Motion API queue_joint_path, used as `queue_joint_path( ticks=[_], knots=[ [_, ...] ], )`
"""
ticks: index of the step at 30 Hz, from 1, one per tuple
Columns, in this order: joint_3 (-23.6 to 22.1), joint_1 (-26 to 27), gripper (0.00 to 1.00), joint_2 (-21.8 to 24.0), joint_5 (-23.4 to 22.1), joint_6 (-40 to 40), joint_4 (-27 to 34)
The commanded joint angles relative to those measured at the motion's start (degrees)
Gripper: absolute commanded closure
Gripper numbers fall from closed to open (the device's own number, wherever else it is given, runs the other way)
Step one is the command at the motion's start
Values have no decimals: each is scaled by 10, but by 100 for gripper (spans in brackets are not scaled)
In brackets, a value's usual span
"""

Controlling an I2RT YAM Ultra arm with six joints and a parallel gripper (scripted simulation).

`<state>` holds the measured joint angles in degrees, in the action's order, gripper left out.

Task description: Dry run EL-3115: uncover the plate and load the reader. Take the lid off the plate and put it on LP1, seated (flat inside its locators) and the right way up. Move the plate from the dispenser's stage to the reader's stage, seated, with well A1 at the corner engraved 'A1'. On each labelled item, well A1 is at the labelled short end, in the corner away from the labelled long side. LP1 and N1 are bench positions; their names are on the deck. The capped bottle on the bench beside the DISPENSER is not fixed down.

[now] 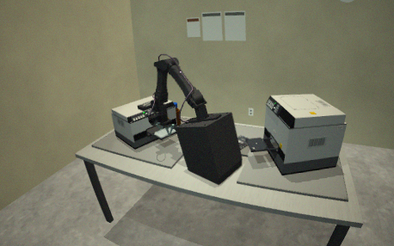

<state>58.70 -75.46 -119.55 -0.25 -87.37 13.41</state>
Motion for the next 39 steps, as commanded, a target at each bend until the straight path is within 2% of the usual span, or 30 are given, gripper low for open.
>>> queue_joint_path(
  ticks=[1,9,10,31,39],
  knots=[
    [16,1,0,3,-3,0,-4],
    [16,1,0,3,-3,0,-4],
    [5,0,1,4,-1,0,-1],
    [5,0,14,4,-1,0,-1],
    [5,0,14,4,-1,0,-1]
  ],
)
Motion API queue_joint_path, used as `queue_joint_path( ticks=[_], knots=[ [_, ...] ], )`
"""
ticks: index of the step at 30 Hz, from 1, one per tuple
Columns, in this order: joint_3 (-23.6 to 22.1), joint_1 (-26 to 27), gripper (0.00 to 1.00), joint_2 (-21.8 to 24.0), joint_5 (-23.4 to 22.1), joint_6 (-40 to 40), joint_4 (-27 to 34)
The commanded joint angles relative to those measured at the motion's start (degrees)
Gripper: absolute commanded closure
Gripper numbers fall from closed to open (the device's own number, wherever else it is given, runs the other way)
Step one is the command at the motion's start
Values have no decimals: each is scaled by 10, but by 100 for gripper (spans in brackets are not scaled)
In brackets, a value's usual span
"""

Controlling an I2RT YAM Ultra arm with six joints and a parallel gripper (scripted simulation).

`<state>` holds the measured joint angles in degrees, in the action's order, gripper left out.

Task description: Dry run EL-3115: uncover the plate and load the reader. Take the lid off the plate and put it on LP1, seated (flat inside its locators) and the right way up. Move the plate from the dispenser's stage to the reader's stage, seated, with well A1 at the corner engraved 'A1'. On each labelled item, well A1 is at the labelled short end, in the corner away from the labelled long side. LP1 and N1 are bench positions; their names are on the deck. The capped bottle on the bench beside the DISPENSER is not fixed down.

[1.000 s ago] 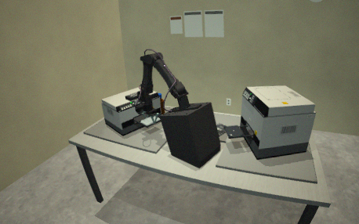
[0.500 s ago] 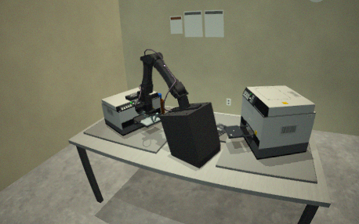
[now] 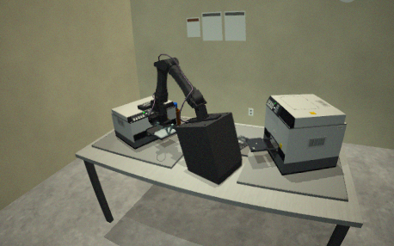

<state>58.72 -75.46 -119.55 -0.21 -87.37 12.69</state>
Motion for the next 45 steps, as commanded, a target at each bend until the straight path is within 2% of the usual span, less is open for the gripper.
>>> queue_joint_path(
  ticks=[1,19,20,37,45],
  knots=[
    [5,0,14,4,-1,0,6],
    [5,0,14,4,-1,0,6],
    [16,1,14,6,-4,0,14],
    [14,1,14,25,-4,0,21],
    [-10,1,14,30,-4,0,16]
  ],
)
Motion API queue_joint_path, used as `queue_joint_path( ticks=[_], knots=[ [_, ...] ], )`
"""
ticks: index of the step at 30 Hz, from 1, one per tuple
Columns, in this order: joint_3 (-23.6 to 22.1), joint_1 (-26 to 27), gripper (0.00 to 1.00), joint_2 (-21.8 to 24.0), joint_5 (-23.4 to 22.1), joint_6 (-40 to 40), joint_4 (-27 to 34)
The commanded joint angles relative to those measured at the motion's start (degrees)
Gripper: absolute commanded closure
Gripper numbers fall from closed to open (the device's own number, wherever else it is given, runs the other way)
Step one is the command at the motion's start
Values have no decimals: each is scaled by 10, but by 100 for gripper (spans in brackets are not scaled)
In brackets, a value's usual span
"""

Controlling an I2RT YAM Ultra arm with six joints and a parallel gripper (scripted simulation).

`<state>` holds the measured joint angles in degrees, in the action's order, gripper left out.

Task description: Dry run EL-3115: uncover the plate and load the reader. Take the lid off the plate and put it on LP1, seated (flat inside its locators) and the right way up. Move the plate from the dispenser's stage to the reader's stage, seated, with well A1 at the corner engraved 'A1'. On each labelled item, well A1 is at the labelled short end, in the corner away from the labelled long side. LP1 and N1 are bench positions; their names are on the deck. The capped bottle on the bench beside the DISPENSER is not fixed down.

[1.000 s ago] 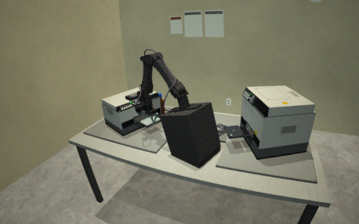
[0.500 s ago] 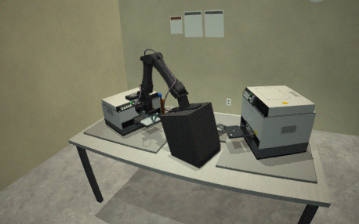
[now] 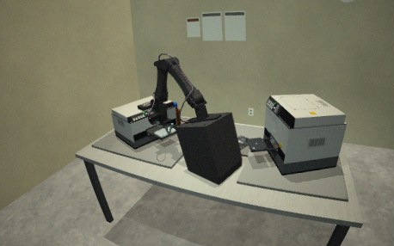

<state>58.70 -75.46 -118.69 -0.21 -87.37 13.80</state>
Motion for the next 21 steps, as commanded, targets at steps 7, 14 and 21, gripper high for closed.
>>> queue_joint_path(
  ticks=[7,14,21],
  knots=[
    [-16,2,14,26,-4,-1,8],
    [11,2,14,30,-4,-1,11],
    [5,6,14,35,-6,-4,8]
  ],
)
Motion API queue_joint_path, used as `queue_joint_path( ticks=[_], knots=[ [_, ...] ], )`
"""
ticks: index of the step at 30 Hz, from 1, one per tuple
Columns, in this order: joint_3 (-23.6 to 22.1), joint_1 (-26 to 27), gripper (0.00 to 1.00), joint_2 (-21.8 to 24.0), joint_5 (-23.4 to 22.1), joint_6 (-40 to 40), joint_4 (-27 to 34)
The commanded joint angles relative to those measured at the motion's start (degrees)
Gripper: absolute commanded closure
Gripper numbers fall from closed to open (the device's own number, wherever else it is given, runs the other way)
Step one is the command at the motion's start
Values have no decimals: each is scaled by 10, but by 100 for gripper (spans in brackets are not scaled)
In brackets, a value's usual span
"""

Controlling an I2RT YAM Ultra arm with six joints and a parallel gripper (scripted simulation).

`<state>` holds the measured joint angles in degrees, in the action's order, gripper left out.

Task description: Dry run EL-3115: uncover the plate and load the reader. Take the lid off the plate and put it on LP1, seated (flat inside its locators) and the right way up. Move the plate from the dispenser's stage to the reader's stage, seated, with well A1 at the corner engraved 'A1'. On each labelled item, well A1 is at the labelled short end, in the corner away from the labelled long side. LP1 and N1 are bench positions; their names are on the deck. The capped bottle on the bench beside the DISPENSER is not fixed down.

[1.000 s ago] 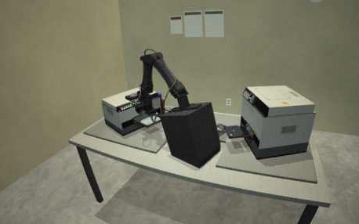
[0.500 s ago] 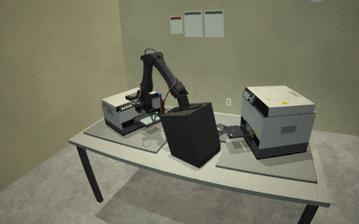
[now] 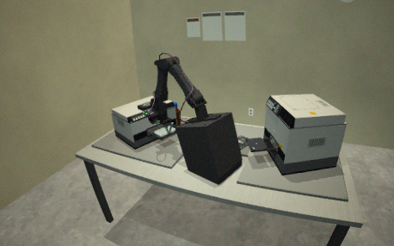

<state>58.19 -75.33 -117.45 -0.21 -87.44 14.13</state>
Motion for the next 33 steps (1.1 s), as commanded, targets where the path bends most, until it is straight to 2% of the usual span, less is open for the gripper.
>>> queue_joint_path(
  ticks=[1,33],
  knots=[
    [13,2,14,23,-6,-2,9],
    [15,-1,14,41,-4,4,32]
  ],
)
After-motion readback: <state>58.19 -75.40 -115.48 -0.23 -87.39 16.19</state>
